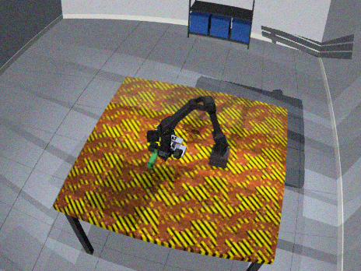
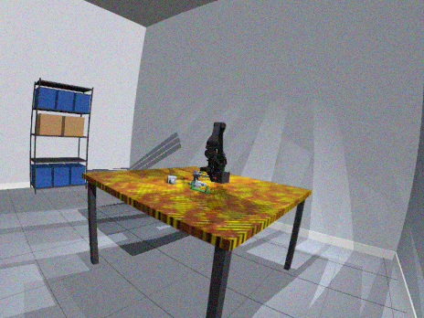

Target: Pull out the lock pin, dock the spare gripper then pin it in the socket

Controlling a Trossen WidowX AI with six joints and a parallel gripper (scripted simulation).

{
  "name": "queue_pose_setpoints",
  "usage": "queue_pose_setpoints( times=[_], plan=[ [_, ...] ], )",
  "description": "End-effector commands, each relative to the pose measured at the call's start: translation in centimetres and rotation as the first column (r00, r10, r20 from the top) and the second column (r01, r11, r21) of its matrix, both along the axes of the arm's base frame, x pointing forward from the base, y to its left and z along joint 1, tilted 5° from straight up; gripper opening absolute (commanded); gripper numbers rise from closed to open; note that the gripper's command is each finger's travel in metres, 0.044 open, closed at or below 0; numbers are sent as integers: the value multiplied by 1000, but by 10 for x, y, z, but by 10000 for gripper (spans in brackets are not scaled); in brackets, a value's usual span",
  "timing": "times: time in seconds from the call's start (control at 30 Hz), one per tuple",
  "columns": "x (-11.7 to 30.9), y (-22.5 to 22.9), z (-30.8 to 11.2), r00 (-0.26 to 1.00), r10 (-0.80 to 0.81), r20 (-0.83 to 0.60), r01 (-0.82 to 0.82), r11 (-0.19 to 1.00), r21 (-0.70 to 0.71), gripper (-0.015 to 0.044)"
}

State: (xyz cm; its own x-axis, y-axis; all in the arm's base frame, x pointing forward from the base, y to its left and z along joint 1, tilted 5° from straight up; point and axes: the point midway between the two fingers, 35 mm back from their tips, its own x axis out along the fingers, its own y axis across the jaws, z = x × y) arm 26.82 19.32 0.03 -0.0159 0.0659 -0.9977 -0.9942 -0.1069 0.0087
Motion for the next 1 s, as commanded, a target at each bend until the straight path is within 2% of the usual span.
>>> queue_pose_setpoints(
  times=[0.0,0.97],
  plan=[
    [1,4,1,1000,-3,2,3,1000,-2,0],
    [-3,20,18,1000,0,-13,0,1000,-9,0]
  ],
)
